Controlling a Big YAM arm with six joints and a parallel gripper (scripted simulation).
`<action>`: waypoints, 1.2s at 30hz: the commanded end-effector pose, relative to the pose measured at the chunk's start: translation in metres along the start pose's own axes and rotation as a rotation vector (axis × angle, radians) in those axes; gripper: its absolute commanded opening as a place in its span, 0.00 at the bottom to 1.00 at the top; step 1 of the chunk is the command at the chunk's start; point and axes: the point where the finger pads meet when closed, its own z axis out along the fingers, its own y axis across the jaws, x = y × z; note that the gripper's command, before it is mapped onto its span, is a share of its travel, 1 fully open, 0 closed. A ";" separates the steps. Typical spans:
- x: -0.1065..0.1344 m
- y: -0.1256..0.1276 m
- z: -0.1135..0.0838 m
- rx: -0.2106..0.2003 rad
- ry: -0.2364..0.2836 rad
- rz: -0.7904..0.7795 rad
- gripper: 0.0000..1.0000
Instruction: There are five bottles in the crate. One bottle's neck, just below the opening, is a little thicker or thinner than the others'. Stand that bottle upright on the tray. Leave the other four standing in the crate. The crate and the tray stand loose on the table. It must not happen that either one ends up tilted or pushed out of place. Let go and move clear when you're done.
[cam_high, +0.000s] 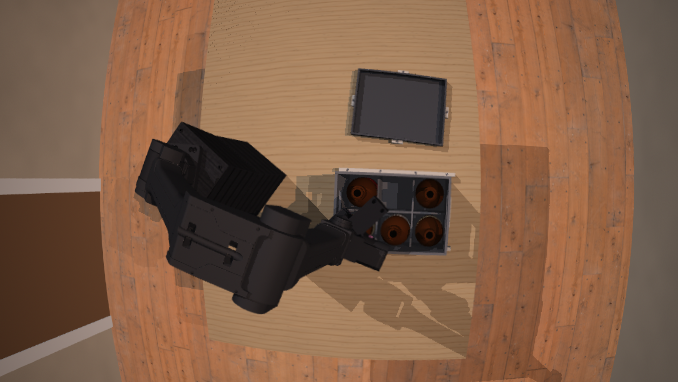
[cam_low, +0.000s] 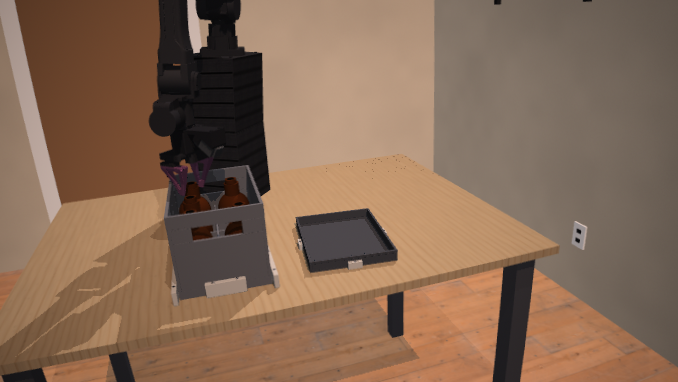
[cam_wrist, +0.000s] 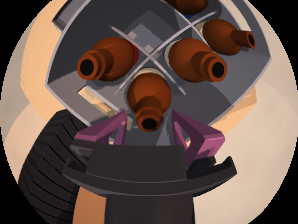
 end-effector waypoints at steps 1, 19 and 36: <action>-0.002 0.007 0.006 -0.009 0.007 -0.004 0.61; -0.002 0.007 0.006 -0.009 0.007 -0.004 0.61; -0.005 0.002 0.002 0.001 0.000 -0.008 0.00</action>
